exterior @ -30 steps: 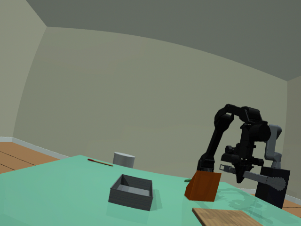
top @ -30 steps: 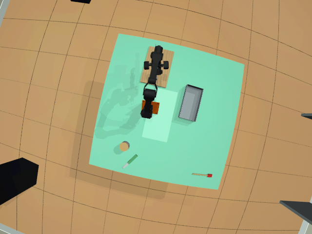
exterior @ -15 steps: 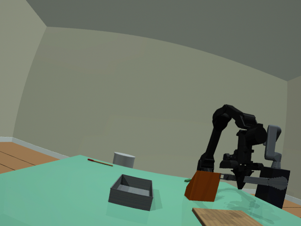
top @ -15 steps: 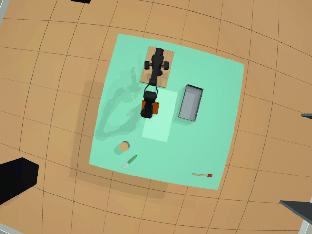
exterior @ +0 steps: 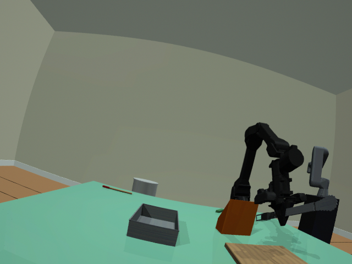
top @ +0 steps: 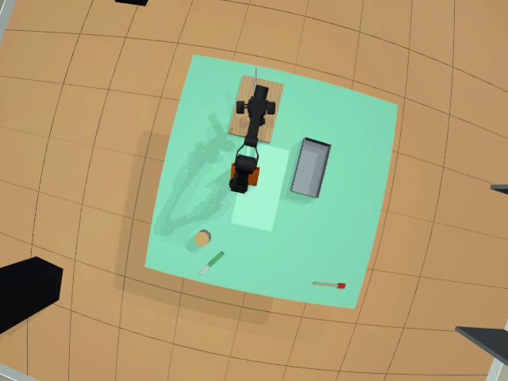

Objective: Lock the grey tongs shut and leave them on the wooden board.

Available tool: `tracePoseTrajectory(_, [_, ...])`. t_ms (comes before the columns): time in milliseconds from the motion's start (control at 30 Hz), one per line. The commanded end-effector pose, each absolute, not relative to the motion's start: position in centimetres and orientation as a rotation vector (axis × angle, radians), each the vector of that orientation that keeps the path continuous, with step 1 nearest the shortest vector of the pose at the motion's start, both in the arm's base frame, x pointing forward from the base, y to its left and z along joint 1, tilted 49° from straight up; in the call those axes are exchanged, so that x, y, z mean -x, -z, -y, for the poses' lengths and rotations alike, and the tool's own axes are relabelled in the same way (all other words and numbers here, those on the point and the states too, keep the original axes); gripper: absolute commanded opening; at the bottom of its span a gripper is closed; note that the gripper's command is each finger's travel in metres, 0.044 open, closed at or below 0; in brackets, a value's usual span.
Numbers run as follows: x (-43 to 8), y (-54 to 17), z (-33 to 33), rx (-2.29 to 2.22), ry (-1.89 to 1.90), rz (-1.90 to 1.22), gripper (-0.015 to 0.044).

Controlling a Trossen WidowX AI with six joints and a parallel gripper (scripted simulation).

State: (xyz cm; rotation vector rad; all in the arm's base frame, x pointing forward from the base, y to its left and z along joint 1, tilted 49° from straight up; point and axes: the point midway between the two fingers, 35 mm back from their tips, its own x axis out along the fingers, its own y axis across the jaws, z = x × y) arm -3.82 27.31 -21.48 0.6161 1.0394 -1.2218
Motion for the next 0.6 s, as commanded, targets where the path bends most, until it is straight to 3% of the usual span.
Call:
tracePoseTrajectory(0, [3.84, 21.31, -27.93, -0.660, 1.205, -1.107, -0.0150])
tracePoseTrajectory(567, [3.57, 21.27, -27.61, -0.825, 1.145, -1.324, -0.0150])
